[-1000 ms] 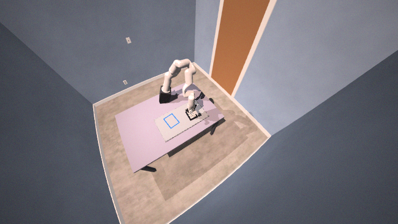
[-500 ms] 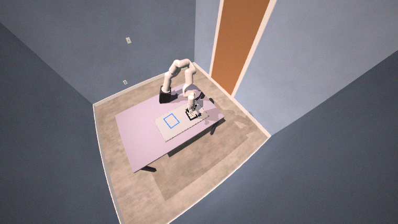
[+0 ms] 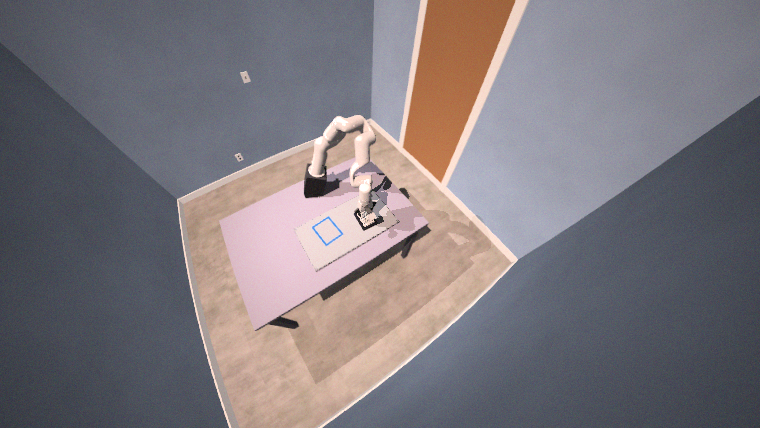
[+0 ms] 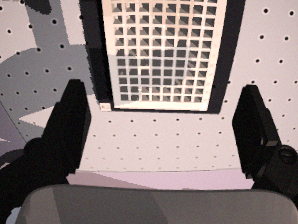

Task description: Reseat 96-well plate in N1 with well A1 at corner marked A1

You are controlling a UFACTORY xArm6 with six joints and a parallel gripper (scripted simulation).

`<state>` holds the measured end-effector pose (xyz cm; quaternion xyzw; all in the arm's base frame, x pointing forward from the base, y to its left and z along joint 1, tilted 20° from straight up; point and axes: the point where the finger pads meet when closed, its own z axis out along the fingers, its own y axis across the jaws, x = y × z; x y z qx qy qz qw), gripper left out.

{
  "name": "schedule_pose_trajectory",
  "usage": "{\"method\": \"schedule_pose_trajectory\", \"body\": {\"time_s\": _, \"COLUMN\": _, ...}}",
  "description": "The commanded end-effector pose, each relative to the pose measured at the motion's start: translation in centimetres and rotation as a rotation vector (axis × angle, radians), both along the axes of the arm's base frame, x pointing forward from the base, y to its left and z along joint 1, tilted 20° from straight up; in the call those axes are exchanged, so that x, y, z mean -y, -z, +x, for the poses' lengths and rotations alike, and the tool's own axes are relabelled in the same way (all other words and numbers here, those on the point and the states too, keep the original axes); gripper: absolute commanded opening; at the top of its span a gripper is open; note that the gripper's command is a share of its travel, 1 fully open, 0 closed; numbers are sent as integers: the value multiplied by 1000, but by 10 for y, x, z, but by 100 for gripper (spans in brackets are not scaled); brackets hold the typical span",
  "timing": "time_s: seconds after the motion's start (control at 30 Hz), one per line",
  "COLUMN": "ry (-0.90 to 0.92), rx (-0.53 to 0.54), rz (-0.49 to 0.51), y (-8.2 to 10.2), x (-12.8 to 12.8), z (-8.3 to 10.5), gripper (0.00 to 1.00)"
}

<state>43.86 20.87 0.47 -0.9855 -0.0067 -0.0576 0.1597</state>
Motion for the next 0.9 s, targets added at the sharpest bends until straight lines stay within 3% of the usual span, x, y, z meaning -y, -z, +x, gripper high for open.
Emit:
{"method": "schedule_pose_trajectory", "body": {"time_s": 0.0, "ry": 1, "rx": 4, "rz": 2, "y": 5, "x": -3, "z": 2, "gripper": 100}}
{"method": "schedule_pose_trajectory", "body": {"time_s": 0.87, "ry": 1, "rx": 4, "rz": 2, "y": 37, "x": -13, "z": 6, "gripper": 100}}
